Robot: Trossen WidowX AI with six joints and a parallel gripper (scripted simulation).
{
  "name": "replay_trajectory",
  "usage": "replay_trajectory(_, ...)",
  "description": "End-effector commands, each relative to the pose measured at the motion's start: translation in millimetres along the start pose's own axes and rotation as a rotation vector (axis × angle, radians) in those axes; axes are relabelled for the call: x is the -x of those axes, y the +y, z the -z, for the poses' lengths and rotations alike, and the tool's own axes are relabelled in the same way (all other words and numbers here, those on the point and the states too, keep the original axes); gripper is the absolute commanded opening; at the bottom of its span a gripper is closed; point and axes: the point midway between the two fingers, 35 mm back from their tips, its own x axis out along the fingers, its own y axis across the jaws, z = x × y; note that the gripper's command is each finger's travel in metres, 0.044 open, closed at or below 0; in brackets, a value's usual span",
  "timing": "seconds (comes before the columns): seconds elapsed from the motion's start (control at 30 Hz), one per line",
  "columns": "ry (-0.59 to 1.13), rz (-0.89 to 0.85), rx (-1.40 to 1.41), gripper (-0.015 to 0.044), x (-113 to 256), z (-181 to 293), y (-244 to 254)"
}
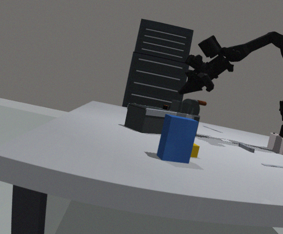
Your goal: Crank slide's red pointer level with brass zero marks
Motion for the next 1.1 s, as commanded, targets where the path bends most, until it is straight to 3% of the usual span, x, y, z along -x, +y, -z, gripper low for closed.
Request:
replay_trajectory(0.0,0.000,0.000,0.000,0.0000,0.0,0.0,-0.1)
replay_trajectory(0.33,0.000,0.000,0.000,0.0000,0.0,0.0,0.0)
replay_trajectory(0.9,0.000,0.000,0.000,0.0440,0.0,0.0,0.0)
replay_trajectory(0.93,0.000,0.000,0.000,0.0440,0.0,0.0,0.0)
replay_trajectory(1.07,0.000,0.000,0.000,0.0335,0.0,0.0,0.0)
